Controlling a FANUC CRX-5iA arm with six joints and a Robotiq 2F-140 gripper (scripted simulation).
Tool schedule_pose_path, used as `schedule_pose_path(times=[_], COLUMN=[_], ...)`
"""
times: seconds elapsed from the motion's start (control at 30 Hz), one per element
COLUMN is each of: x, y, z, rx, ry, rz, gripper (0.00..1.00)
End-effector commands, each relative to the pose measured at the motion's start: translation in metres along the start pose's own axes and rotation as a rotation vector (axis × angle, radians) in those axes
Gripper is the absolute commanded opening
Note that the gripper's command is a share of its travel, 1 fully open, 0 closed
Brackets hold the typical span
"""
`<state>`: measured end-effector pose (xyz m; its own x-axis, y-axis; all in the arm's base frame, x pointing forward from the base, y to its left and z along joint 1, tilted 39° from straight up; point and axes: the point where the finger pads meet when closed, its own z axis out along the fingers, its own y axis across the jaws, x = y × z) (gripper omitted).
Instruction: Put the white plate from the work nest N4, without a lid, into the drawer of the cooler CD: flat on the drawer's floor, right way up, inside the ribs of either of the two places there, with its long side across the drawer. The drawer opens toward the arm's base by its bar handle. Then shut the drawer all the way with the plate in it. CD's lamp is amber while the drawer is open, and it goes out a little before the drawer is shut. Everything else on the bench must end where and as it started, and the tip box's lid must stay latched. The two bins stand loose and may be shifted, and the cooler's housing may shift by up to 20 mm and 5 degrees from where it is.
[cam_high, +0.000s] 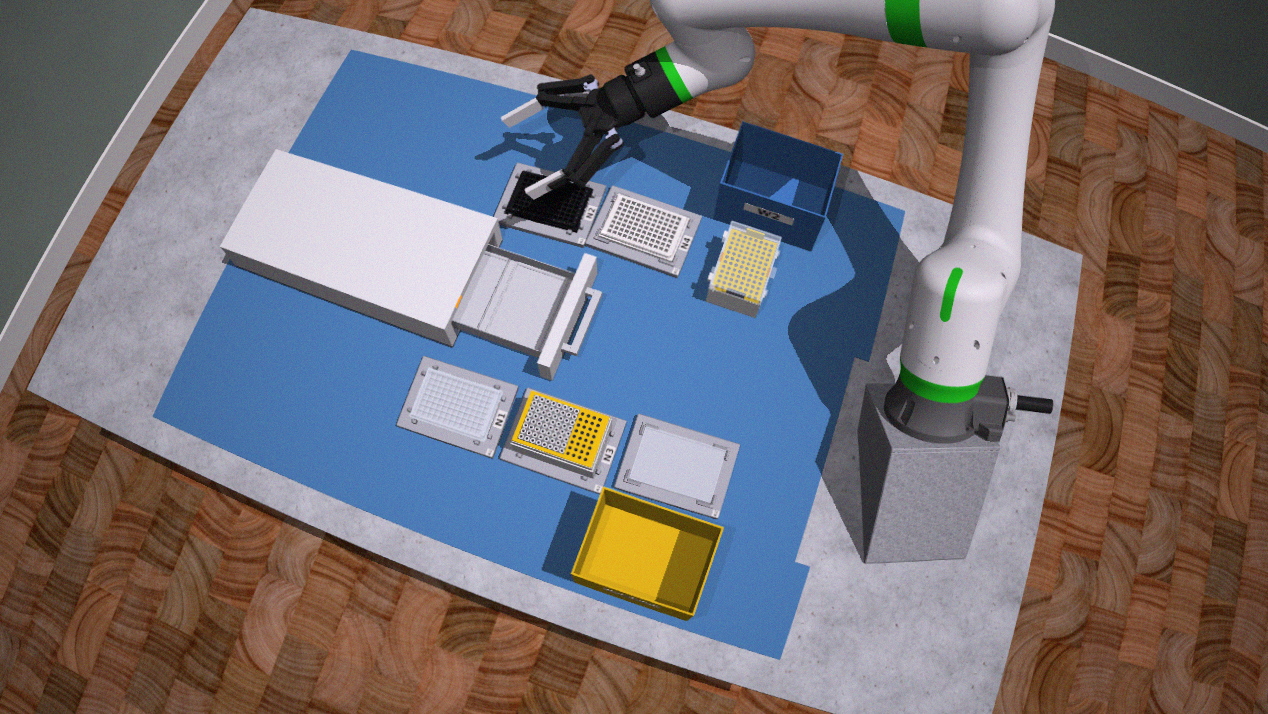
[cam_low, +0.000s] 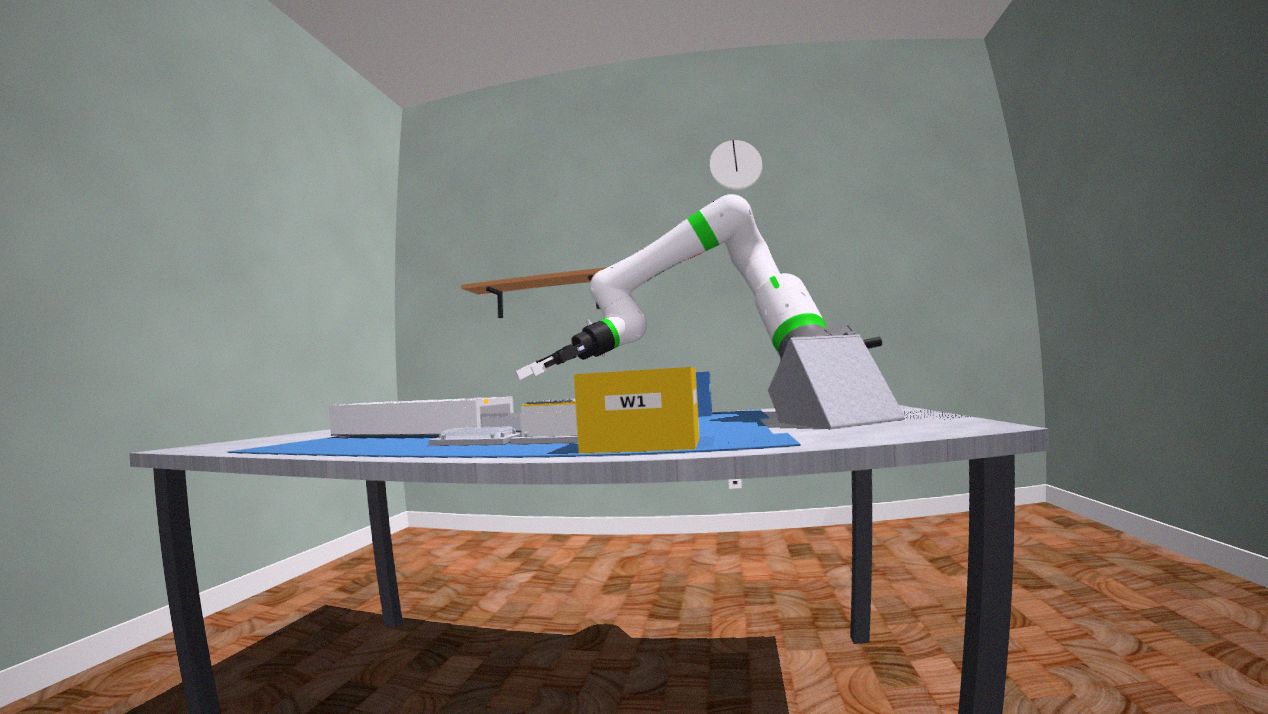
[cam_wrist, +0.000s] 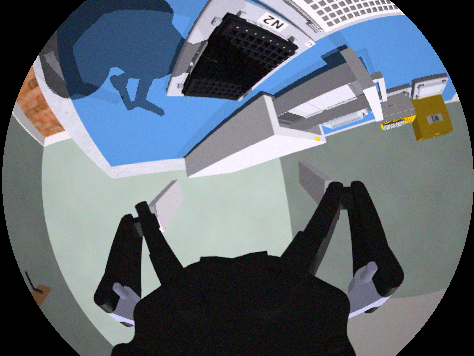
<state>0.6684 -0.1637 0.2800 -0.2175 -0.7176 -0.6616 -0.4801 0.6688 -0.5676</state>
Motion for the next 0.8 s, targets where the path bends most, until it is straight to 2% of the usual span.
schedule_pose_path(times=[0.0,0.53,0.57,0.7,0.77], x=[0.000,0.000,-0.001,-0.006,-0.008], y=[0.000,0.000,0.005,0.024,0.033], z=[0.000,0.000,0.001,0.006,0.008], rx=[0.000,0.000,-0.025,-0.125,-0.130], ry=[0.000,0.000,0.001,0.009,0.009], rz=[0.000,0.000,-0.022,-0.110,-0.115], gripper=[1.00,1.00,0.00,0.00,0.00])
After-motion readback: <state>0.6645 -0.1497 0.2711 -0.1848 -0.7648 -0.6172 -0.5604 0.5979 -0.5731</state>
